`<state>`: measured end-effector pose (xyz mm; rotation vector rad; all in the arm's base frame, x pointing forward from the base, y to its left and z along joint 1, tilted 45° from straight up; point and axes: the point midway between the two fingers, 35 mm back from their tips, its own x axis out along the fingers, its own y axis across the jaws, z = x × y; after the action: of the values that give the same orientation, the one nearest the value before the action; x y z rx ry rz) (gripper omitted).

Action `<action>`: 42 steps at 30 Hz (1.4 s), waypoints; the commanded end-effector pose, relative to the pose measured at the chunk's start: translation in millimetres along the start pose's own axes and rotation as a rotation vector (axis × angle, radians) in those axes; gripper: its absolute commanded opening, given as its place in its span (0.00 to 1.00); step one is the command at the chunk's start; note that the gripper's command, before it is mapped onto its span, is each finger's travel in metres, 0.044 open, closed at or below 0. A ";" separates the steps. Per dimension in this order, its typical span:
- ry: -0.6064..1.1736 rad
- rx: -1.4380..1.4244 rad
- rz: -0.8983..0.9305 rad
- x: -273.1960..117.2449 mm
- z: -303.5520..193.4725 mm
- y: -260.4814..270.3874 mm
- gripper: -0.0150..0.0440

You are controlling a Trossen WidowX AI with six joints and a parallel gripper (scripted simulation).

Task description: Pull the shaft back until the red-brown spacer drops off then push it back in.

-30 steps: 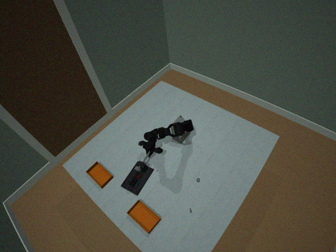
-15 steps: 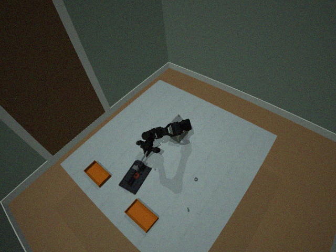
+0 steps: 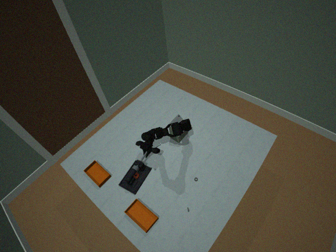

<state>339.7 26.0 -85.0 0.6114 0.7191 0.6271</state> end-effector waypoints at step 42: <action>-0.005 -0.003 -0.001 11.3 13.7 -0.6 0.25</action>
<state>353.1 30.1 -82.9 0.6115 0.7190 0.6269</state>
